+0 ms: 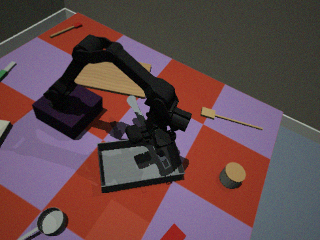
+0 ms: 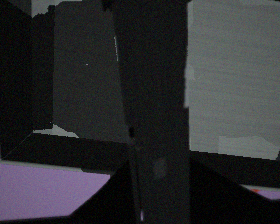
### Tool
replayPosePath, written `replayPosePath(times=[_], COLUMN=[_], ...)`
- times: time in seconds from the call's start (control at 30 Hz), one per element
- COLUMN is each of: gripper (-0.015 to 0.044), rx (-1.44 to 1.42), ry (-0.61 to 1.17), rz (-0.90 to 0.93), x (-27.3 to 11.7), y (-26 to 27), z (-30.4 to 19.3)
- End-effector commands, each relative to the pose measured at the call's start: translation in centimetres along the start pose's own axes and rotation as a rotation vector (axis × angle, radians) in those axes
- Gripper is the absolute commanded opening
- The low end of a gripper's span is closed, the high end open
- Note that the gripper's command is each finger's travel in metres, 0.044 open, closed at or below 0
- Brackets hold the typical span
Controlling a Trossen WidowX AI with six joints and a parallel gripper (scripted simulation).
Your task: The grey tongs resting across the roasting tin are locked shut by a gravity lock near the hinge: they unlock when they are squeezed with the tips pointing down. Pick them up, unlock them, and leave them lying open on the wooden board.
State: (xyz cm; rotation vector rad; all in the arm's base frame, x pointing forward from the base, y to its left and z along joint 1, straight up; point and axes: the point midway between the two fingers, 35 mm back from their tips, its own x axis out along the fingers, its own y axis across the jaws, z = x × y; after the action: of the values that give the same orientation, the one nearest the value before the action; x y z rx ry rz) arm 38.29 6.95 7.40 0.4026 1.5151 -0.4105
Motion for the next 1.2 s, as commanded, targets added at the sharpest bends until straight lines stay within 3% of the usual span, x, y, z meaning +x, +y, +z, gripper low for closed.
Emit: replayPosePath(times=[0.0, 0.83, 1.17], gripper=[-0.015, -0.015, -0.015], rx=[-0.06, -0.361, -0.389], ry=[-0.006, 0.0, 0.0], rz=[0.013, 0.031, 0.031], x=[-1.1, -4.3, -4.5], y=[2.4, 10.1, 10.4], z=[-2.4, -16.3, -17.7])
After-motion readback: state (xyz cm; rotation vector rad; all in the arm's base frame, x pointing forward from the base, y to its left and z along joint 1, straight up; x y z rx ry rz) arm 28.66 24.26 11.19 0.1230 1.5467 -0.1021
